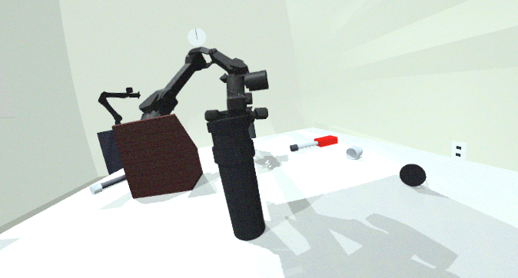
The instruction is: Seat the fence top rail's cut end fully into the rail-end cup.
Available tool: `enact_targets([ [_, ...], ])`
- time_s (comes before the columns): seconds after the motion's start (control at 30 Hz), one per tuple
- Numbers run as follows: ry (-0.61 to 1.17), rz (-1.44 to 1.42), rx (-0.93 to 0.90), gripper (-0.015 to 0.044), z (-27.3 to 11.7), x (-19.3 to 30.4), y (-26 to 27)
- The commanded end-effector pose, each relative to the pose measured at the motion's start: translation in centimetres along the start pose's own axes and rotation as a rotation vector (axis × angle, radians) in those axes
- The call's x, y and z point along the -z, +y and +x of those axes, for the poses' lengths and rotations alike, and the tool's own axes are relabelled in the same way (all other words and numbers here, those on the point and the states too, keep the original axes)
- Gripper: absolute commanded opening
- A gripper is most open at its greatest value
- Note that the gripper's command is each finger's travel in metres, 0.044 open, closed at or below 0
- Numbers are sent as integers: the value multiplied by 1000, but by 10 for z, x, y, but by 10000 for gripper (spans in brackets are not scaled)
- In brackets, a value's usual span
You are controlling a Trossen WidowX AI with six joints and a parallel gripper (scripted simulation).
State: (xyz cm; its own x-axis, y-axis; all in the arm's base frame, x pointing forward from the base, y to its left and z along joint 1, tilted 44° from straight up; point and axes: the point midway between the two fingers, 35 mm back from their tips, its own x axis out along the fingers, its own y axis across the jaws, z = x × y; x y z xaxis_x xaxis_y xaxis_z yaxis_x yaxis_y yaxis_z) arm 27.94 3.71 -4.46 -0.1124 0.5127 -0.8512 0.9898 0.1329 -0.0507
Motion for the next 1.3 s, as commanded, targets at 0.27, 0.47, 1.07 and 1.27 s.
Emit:
enact_targets([
  [0.27,-17,0,-8,0,-6,-7,2],
  [0.47,-2,-3,0,0,-2,-2,0],
  [1.07,-2,-3,0,0,-2,-8,0],
  [1.27,-3,-3,0,0,-3,-11,0],
])
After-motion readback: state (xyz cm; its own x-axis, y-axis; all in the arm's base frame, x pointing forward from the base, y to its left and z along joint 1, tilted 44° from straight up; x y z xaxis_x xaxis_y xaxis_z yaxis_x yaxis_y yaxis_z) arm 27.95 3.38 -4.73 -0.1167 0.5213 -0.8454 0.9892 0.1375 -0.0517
